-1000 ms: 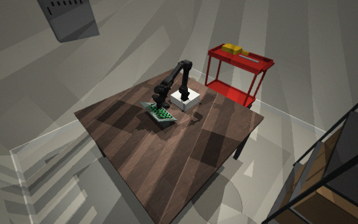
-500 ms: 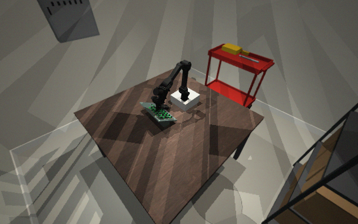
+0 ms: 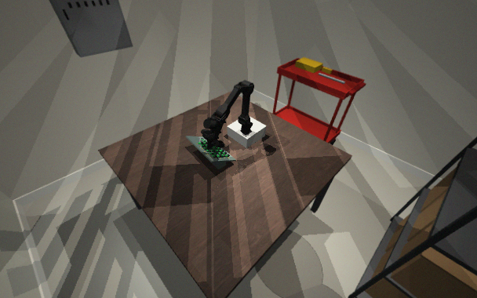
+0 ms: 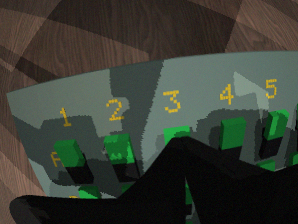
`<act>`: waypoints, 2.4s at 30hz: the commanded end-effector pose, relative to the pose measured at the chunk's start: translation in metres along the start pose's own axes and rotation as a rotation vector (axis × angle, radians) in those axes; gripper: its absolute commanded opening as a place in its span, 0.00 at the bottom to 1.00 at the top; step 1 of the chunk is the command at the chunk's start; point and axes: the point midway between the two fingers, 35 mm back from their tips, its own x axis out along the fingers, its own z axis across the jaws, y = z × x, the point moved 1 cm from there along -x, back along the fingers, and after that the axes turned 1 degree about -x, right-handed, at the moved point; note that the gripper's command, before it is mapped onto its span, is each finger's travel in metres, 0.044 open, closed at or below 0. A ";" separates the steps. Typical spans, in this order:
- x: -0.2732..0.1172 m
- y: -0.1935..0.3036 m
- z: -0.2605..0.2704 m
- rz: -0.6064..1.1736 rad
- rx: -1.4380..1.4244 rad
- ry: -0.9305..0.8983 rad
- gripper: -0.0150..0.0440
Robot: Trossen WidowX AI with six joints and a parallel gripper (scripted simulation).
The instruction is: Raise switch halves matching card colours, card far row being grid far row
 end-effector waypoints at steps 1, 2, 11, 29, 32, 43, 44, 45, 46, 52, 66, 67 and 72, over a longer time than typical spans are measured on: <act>0.002 0.001 0.001 0.004 -0.005 -0.004 0.25; 0.002 0.001 0.001 0.004 -0.005 -0.004 0.25; 0.002 0.001 0.001 0.004 -0.005 -0.004 0.25; 0.003 0.001 0.001 0.004 -0.005 -0.004 0.25; 0.003 0.001 0.001 0.004 -0.005 -0.004 0.25; 0.005 0.001 0.001 0.004 -0.005 -0.004 0.25; 0.005 0.001 0.001 0.004 -0.005 -0.004 0.25; 0.005 0.001 0.001 0.004 -0.005 -0.004 0.25; 0.005 0.001 0.001 0.004 -0.005 -0.004 0.25; 0.006 0.001 0.001 0.004 -0.005 -0.004 0.25; 0.008 0.001 0.001 0.004 -0.005 -0.004 0.25; 0.008 0.001 0.001 0.004 -0.005 -0.004 0.25; 0.009 0.001 0.001 0.004 -0.005 -0.004 0.25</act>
